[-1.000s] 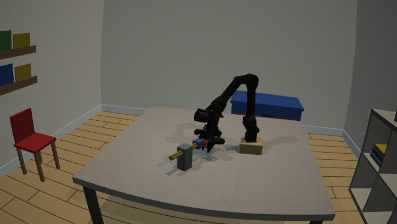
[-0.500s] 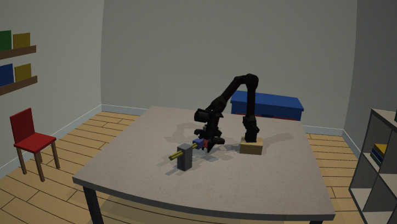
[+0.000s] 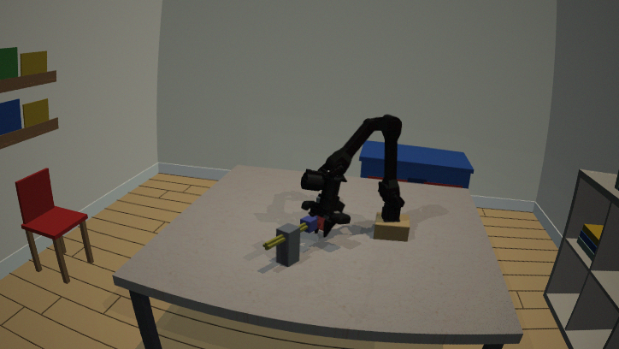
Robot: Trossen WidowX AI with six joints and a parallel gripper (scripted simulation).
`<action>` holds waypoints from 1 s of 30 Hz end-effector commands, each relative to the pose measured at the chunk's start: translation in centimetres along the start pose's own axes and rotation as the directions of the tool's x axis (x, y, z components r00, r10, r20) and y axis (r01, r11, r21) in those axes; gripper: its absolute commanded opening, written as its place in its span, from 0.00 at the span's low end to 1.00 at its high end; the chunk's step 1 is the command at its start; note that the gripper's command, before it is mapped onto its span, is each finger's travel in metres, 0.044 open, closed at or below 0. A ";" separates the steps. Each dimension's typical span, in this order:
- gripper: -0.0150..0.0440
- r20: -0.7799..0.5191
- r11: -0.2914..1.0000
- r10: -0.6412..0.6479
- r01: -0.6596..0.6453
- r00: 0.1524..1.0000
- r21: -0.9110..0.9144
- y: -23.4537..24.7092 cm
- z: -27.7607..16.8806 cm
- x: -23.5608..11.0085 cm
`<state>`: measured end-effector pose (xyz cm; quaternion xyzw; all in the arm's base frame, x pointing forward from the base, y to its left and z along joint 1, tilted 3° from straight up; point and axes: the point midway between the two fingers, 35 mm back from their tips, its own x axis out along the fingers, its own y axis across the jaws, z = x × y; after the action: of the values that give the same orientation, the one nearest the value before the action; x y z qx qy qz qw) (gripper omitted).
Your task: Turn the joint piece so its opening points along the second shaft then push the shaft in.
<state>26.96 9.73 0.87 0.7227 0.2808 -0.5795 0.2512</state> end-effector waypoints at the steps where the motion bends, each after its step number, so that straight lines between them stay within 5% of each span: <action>1: 0.25 0.055 0.998 -0.008 0.011 0.998 -0.054 0.2 0.1 -0.2; 30: 0.25 0.354 0.934 0.053 0.079 0.934 -0.348 1.7 0.2 -1.7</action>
<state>27.51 8.34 2.39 0.5677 0.3319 -0.6392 0.3988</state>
